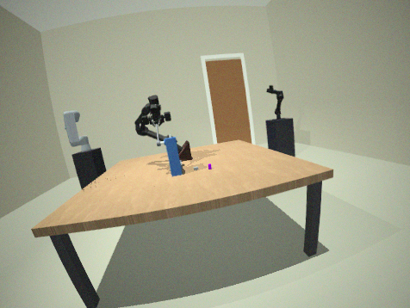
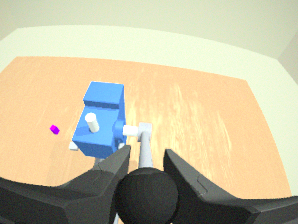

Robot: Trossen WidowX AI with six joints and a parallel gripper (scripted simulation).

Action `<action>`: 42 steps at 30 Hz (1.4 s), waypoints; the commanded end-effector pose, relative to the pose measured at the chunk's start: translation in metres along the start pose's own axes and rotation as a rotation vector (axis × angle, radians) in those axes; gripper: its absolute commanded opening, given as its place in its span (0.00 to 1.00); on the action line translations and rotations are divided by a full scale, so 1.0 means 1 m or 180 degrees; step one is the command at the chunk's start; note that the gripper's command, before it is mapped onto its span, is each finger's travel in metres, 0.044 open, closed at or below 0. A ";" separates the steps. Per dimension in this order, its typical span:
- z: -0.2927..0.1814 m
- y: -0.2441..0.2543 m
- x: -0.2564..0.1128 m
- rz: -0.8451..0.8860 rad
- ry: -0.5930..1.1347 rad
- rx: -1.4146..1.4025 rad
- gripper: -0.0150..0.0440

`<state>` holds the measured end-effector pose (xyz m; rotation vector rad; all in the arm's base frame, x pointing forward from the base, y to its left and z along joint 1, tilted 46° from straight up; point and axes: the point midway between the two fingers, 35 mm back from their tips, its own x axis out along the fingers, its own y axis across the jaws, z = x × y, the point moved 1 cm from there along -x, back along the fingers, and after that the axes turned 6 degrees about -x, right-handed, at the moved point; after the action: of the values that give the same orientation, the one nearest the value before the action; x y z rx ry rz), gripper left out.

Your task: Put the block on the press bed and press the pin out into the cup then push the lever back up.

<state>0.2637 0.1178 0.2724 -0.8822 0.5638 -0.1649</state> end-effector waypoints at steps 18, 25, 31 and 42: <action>0.033 -0.004 0.013 -0.0001 -0.0008 0.0016 0.25; 0.044 -0.005 0.019 -0.0002 -0.0010 0.0018 0.25; 0.053 -0.006 0.026 -0.0002 -0.0011 0.0020 0.25; 0.070 -0.009 0.039 -0.0004 -0.0014 0.0023 0.25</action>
<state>0.3270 0.1441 0.2969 -0.8785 0.5599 -0.1669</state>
